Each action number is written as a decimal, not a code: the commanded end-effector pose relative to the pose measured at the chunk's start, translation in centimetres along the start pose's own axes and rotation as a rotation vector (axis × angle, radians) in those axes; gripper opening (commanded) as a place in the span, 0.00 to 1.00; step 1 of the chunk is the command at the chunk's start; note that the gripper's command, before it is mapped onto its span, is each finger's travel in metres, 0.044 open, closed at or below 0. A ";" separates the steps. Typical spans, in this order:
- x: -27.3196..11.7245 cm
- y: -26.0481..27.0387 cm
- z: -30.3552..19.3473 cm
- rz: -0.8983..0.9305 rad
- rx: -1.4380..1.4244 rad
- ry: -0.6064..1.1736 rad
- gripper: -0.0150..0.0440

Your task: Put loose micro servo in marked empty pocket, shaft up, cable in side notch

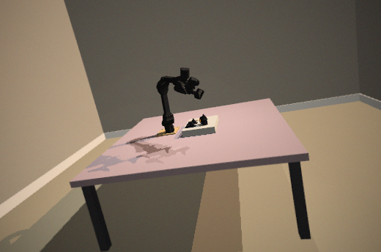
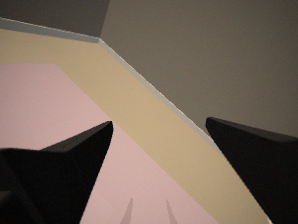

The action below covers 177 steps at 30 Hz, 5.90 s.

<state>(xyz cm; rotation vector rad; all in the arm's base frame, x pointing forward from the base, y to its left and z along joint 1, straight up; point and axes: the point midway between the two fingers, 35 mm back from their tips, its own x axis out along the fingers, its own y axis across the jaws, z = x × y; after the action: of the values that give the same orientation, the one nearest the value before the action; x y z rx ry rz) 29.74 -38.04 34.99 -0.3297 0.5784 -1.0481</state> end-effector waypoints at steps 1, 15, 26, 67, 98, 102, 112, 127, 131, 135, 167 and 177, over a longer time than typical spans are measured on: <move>-1.2 4.2 -1.0 0.131 0.061 0.060 1.00; -7.3 15.3 -5.4 0.446 0.247 0.368 1.00; -14.6 21.1 -10.0 0.564 0.343 0.717 1.00; -23.2 25.3 -17.7 0.478 0.380 1.177 1.00; -22.9 25.6 -18.3 0.478 0.380 1.177 0.25; -23.6 24.6 -17.2 0.478 0.380 1.177 0.25; -24.3 23.7 -17.2 0.477 0.379 1.178 0.25; -24.1 24.6 -16.5 0.478 0.380 1.177 0.25; -25.1 25.1 -16.5 0.479 0.380 1.178 0.25; -26.8 26.1 -16.5 0.480 0.381 1.180 0.25; -34.3 30.2 -16.4 0.646 0.136 1.098 0.25; -34.3 30.2 -16.4 0.825 -0.160 0.971 0.25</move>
<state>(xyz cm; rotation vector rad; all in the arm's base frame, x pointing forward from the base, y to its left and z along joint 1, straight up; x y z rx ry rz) 28.81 6.63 15.87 0.4110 1.5041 -0.3836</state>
